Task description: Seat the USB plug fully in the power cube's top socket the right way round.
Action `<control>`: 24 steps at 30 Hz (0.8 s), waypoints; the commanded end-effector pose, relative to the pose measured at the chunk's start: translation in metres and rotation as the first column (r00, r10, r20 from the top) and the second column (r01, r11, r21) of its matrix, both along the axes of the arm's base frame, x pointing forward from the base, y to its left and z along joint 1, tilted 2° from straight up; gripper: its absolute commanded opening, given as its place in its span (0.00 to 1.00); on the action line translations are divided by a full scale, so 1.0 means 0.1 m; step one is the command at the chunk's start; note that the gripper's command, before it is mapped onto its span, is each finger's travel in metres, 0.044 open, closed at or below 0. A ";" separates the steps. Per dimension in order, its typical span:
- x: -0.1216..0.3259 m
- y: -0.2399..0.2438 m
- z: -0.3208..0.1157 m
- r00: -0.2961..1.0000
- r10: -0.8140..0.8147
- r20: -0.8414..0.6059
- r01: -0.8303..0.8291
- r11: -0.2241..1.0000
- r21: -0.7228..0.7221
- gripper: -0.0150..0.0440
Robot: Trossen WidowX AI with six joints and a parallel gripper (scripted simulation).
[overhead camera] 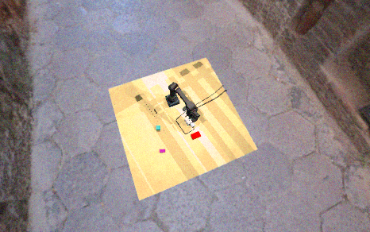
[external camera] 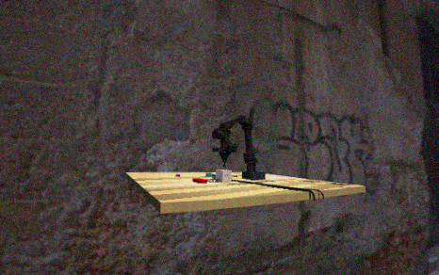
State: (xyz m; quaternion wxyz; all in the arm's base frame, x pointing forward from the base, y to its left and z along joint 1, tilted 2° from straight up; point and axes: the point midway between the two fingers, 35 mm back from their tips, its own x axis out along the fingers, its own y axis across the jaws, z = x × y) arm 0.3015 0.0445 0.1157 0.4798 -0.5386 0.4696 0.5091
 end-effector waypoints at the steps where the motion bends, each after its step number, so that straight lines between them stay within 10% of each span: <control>1: 0.02 0.00 0.06 1.000 -0.002 0.008 0.002 1.000 0.001 0.25; 24: 0.00 0.00 0.09 0.991 -0.135 0.004 0.135 0.991 0.006 0.25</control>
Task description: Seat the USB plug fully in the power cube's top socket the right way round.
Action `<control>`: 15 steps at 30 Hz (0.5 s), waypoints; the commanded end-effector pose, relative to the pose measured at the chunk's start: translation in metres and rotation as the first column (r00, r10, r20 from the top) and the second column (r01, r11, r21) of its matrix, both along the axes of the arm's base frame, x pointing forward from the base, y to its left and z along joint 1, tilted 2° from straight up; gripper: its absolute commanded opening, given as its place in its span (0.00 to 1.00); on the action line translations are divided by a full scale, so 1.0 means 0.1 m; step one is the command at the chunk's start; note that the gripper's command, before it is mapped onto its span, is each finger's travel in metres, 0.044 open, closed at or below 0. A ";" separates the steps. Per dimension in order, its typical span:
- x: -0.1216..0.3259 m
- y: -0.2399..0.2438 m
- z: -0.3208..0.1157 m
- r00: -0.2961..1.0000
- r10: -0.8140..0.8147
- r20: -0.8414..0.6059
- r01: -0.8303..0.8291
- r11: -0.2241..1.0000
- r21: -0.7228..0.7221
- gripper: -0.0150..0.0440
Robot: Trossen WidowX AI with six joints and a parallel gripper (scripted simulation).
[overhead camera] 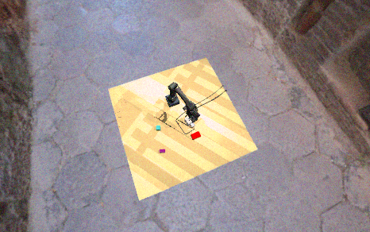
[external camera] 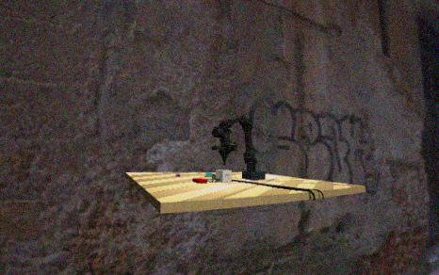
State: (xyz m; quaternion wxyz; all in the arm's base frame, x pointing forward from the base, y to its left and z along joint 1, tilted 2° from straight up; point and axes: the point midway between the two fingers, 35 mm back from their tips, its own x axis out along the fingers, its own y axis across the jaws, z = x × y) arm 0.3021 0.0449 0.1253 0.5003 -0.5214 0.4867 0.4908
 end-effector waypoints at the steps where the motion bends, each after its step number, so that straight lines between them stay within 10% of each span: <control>1: 0.00 0.00 0.00 0.996 -0.089 0.000 0.089 0.996 0.003 0.25; 15: 0.00 0.00 -0.01 0.895 -0.446 0.001 0.446 0.895 0.020 0.25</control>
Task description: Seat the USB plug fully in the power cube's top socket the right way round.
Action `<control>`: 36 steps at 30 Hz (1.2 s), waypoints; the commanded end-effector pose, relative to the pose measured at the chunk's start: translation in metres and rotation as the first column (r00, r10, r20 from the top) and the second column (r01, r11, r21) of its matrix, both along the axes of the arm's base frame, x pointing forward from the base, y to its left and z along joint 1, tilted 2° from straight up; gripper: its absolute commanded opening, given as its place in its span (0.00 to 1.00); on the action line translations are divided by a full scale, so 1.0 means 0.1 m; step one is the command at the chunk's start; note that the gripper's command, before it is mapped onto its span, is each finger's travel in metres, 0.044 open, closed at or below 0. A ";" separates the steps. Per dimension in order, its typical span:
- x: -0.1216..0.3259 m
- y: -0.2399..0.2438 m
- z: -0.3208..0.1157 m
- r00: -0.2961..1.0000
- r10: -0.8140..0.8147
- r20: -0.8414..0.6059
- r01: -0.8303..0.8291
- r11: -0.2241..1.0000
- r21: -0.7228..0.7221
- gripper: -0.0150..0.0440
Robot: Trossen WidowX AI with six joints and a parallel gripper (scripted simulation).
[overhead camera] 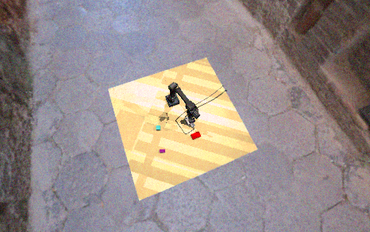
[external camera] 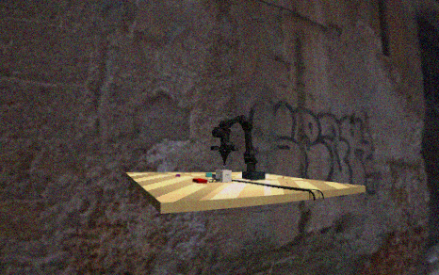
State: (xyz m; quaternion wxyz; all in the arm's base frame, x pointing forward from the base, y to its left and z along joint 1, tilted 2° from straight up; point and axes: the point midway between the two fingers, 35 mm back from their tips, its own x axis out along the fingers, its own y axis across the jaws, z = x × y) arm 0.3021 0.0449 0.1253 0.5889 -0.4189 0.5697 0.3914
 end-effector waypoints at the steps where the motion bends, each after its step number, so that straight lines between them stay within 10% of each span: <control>1: 0.00 0.00 0.00 0.994 -0.113 0.000 0.113 0.994 0.004 0.25; 36: 0.00 0.00 0.00 0.516 -0.857 -0.008 0.856 0.515 0.044 0.25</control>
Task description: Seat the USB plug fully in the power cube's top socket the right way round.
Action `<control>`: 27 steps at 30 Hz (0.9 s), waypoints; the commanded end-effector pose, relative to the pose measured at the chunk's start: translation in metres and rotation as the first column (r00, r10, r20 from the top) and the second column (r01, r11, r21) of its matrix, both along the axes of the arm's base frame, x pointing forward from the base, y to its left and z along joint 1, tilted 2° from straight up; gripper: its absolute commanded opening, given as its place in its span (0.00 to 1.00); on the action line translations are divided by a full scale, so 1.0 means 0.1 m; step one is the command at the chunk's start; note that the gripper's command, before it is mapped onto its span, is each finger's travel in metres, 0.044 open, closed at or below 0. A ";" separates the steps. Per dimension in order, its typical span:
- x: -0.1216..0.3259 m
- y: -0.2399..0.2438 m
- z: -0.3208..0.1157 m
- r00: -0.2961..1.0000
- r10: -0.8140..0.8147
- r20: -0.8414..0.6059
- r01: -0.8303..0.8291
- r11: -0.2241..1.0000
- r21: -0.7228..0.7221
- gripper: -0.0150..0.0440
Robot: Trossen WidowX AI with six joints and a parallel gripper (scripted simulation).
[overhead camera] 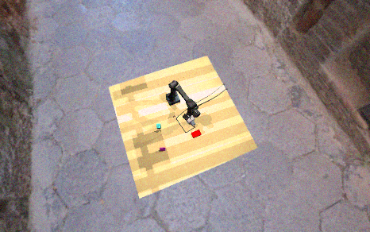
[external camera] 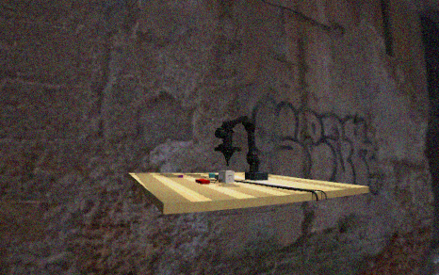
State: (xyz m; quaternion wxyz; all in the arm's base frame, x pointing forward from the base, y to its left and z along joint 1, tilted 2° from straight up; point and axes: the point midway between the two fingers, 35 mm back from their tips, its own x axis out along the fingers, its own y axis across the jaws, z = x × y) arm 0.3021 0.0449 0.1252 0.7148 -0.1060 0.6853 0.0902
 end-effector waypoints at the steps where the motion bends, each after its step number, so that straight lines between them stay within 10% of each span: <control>1: 0.00 0.00 0.00 0.994 -0.113 0.000 0.113 0.994 0.004 0.25; 27: 0.00 0.00 0.00 0.701 -0.713 -0.002 0.713 0.701 0.035 0.25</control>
